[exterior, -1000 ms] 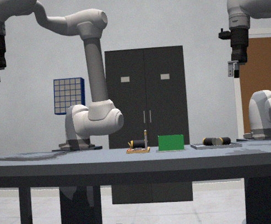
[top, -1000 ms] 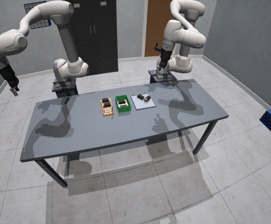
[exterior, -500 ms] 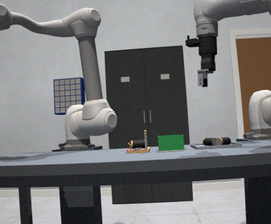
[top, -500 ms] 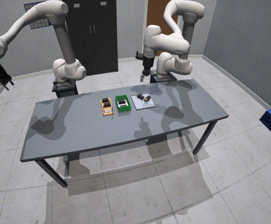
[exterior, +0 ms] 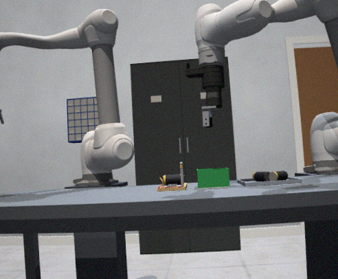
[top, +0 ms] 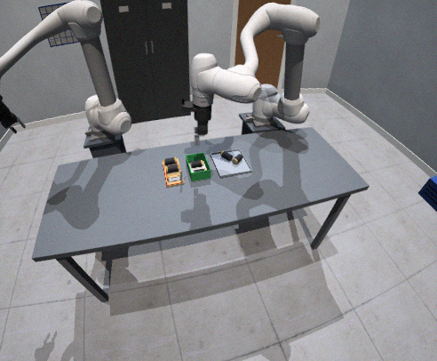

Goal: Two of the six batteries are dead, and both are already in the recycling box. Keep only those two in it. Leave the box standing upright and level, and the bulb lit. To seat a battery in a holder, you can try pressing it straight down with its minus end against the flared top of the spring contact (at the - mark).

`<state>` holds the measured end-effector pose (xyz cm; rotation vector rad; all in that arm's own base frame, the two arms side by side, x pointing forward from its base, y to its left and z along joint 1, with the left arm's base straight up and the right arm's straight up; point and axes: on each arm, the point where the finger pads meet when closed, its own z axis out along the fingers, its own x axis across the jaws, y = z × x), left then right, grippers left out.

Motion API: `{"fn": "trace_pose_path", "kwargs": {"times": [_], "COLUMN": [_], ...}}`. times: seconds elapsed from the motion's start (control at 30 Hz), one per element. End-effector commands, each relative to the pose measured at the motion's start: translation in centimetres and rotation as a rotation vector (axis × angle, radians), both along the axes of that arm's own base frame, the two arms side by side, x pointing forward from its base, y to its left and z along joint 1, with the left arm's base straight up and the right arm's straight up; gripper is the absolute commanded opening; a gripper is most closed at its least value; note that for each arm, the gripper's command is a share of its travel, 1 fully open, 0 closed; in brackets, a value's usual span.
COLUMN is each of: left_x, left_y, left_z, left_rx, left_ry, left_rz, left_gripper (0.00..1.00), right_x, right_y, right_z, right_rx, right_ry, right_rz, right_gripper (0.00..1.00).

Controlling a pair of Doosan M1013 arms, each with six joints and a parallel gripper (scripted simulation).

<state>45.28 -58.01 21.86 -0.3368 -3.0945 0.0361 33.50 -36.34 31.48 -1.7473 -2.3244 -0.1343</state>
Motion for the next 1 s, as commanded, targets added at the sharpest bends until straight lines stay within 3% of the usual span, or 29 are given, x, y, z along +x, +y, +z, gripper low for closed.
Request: {"fn": "trace_pose_path", "kwargs": {"times": [0.0, 0.1, 0.2, 0.3, 0.6, 0.67, 0.97], "left_x": [-0.9, -1.2, -2.8, -3.7, -3.9, -3.9, -3.9], "left_y": [-5.1, -6.2, -10.7, -12.7, -13.1, -13.1, -13.1], "left_z": [-1.9, -2.4, -4.5, -5.5, -5.7, -5.7, -5.7], "left_rx": [0.014, 0.015, 0.02, 0.021, 0.022, 0.022, 0.022], "left_ry": [-0.014, -0.016, -0.025, -0.029, -0.03, -0.03, -0.03], "left_rz": [0.083, 0.1, 0.173, 0.206, 0.212, 0.212, 0.212], "left_gripper": [1.0, 1.0, 1.0, 1.0, 1.0, 1.0, 1.0], "right_x": [-5.3, -6.3, -10.7, -13.3, -21.2, -21.2, -26.8], "right_y": [-1.0, -1.0, -1.0, -0.7, 1.3, 1.3, 4.2], "right_z": [-0.5, -0.7, -1.3, -1.6, -2.8, -2.8, -3.9], "right_rx": [-0.006, -0.006, -0.004, -0.003, 0.009, 0.009, 0.027], "right_ry": [0.053, 0.064, 0.117, 0.152, 0.276, 0.276, 0.4], "right_rz": [-0.241, -0.291, -0.508, -0.644, -1.09, -1.09, -1.476], "right_gripper": [1.0, 1.0, 1.0, 1.0, 1.0, 1.0, 1.0]}}
